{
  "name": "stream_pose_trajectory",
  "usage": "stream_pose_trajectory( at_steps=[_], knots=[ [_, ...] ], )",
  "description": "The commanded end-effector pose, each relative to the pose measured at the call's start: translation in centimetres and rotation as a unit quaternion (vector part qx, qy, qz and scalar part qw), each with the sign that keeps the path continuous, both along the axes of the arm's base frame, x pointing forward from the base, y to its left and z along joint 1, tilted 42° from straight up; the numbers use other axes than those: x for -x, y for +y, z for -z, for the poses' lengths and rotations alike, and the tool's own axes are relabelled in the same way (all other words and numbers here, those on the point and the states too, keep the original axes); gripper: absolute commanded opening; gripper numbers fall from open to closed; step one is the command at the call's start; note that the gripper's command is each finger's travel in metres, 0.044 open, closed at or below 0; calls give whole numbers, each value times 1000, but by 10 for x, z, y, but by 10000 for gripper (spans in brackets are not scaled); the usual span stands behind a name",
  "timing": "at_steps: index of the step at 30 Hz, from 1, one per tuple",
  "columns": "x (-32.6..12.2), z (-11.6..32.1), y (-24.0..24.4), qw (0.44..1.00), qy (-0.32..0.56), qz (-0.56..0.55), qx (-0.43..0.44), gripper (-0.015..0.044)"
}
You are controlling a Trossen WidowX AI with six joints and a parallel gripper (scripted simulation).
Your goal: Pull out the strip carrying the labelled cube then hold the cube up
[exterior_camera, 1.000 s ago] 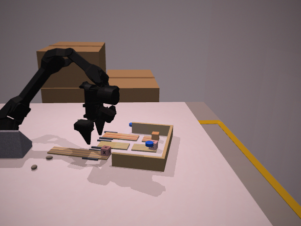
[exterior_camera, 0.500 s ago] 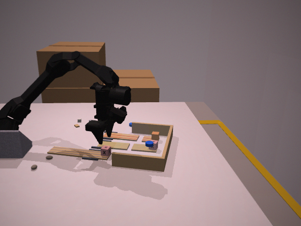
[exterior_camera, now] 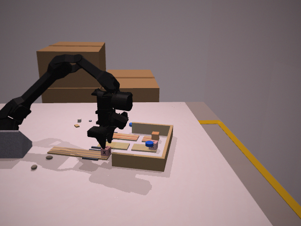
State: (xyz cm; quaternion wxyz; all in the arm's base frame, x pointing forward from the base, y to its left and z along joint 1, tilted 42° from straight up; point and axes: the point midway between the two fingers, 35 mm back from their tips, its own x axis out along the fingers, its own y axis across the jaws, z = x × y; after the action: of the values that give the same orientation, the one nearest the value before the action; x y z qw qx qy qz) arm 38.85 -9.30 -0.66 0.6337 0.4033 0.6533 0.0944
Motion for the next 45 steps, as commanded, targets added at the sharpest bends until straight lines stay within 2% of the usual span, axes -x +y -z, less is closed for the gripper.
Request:
stream_pose_trajectory(
  at_steps=[1, 24, 28, 34, 38, 45],
  knots=[
    [2, 8, 6, 1000, 6, 2, -6, 250],
    [0, 24, 21, 1000, 6, 1, -7, 250],
    [-1, 22, 19, 1000, 3, 0, -3, 145],
    [-1, 22, 19, 1000, 3, 0, -3, 105],
    [2, 20, 18, 1000, 3, 0, -3, 0],
    [35, 3, 8, 1000, 6, 1, -4, 0]
  ],
)
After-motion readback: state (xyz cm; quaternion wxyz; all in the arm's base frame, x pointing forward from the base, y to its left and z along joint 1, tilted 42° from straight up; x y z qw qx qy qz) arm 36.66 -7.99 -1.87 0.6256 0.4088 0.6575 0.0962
